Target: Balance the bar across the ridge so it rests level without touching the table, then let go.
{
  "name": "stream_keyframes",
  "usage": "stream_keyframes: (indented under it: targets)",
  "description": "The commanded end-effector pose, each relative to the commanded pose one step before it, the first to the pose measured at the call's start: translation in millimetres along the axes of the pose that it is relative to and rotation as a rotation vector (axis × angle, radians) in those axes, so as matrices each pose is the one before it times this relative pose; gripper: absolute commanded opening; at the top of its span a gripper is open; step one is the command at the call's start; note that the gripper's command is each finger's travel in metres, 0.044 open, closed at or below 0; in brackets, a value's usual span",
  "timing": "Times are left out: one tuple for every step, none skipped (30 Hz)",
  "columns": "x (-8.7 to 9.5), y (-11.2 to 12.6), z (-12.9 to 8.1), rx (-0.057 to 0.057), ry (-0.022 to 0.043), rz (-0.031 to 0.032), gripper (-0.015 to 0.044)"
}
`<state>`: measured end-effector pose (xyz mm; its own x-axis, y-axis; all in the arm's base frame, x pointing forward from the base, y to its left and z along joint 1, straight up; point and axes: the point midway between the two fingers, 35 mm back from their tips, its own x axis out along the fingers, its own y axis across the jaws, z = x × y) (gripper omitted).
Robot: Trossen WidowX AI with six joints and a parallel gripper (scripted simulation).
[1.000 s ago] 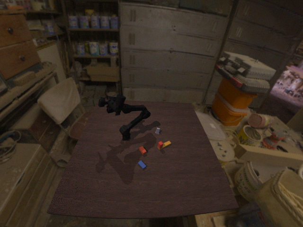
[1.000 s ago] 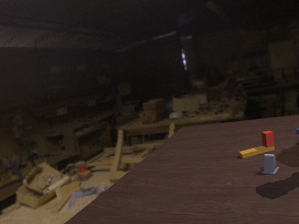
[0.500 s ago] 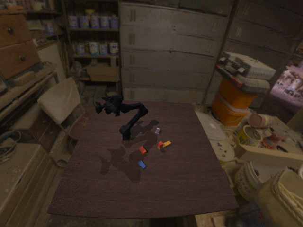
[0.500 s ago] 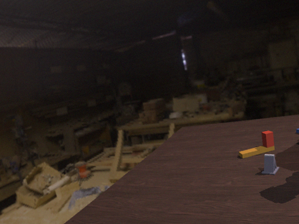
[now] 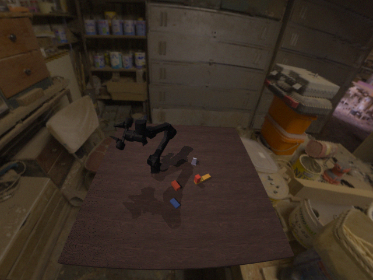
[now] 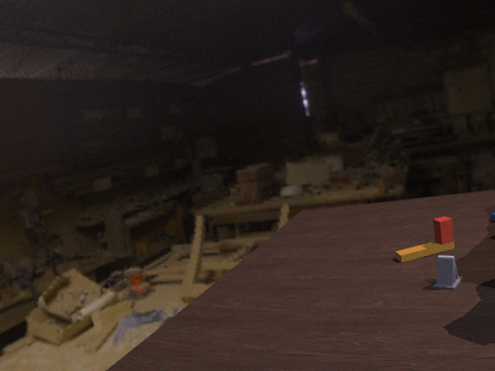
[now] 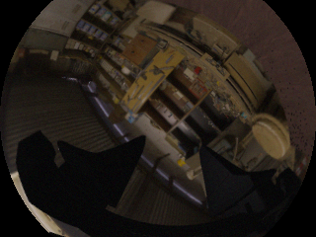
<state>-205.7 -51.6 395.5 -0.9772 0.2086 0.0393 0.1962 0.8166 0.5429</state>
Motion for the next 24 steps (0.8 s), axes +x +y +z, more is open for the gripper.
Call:
stream_keyframes:
  targets:
    - [-2.50, -21.80, -11.64, -0.1337, 0.04010, -0.08697, 0.0315]
    - [-0.74, -5.00, -3.68, -0.0348, 0.01269, -0.02215, 0.0315]
    - [-0.75, -4.91, -3.82, -0.0348, 0.01325, -0.02181, 0.0315]
    - [-0.75, -4.82, -3.96, -0.0348, 0.01380, -0.02145, 0.0315]
    - [-0.74, -4.50, -4.24, -0.0346, 0.01408, -0.02050, 0.0315]
    - [-0.74, -4.40, -4.37, -0.0346, 0.01460, -0.02012, 0.0315]
    - [-0.74, -4.30, -4.50, -0.0346, 0.01511, -0.01972, 0.0315]
    - [-0.74, -4.19, -4.63, -0.0347, 0.01560, -0.01931, 0.0315]
    - [-0.75, -4.08, -4.75, -0.0347, 0.01609, -0.01888, 0.0315]
    - [-0.75, -3.96, -4.87, -0.0348, 0.01655, -0.01844, 0.0315]
    - [-0.75, -3.84, -4.99, -0.0348, 0.01700, -0.01799, 0.0315]
    - [-0.75, -3.72, -5.10, -0.0348, 0.01744, -0.01753, 0.0315]
    - [-0.75, -3.60, -5.21, -0.0349, 0.01786, -0.01706, 0.0315]
    - [-0.75, -3.47, -5.32, -0.0349, 0.01827, -0.01658, 0.0315]
    - [-0.74, -3.20, -5.42, -0.0356, 0.01824, -0.01577, 0.0315]
    - [-0.75, -3.06, -5.52, -0.0356, 0.01863, -0.01528, 0.0315]
    - [-0.75, -2.92, -5.61, -0.0357, 0.01900, -0.01476, 0.0315]
    - [-0.75, -2.78, -5.71, -0.0358, 0.01934, -0.01424, 0.0315]
    - [-0.75, -2.63, -5.80, -0.0358, 0.01968, -0.01371, 0.0315]
    - [-0.75, -2.49, -5.88, -0.0359, 0.01999, -0.01317, 0.0315]
    - [-0.75, -2.34, -5.96, -0.0359, 0.02029, -0.01263, 0.0315]
    - [-0.75, -2.18, -6.04, -0.0360, 0.02057, -0.01208, 0.0315]
    - [-0.75, -2.03, -6.11, -0.0361, 0.02083, -0.01152, 0.0315]
    - [-0.75, -1.87, -6.18, -0.0361, 0.02107, -0.01096, 0.0315]
